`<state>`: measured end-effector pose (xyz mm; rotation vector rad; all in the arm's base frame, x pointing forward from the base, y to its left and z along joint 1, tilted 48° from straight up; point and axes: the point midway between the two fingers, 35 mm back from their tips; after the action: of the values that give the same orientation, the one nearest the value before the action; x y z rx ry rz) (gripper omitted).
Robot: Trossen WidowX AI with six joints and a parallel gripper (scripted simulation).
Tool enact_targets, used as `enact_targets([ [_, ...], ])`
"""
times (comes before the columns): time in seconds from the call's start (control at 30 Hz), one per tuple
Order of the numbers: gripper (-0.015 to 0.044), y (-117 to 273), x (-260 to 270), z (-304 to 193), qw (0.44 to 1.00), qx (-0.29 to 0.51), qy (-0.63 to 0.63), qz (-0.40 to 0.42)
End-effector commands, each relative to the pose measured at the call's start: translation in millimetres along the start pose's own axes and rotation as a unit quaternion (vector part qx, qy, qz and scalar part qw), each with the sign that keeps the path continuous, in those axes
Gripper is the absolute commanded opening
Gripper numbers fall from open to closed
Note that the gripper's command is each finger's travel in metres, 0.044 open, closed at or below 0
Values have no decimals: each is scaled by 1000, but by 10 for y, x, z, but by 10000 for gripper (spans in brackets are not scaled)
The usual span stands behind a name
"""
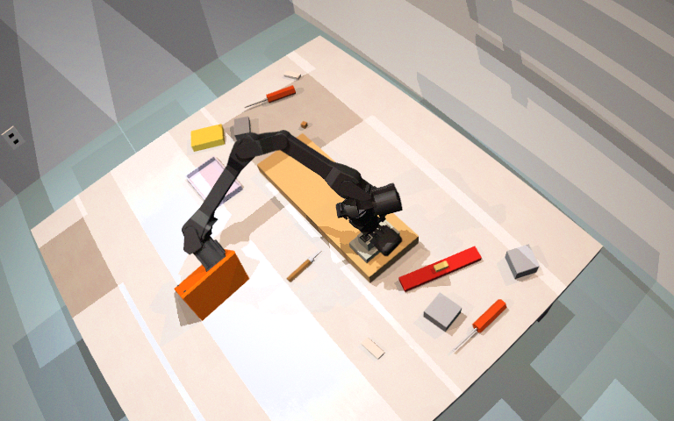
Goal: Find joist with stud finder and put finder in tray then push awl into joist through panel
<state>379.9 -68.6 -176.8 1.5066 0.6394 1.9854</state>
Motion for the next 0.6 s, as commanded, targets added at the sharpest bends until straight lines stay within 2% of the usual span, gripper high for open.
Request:
enact_targets([
  [0.0,0,5,-89,-25,1000,0,0,-2],
  [0.33,0,10,-37,-3,1000,0,-1,-1],
  [0.57,0,257,-86,88,1000,0,-1,-3],
])
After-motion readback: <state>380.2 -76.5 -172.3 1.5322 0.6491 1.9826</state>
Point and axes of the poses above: the point midway between the two fingers, 35 mm back from their tips, its own y axis back along the fingers, its own x axis across the jaws, z = x × y, and after that the axes turned 8 degrees about y, right-handed
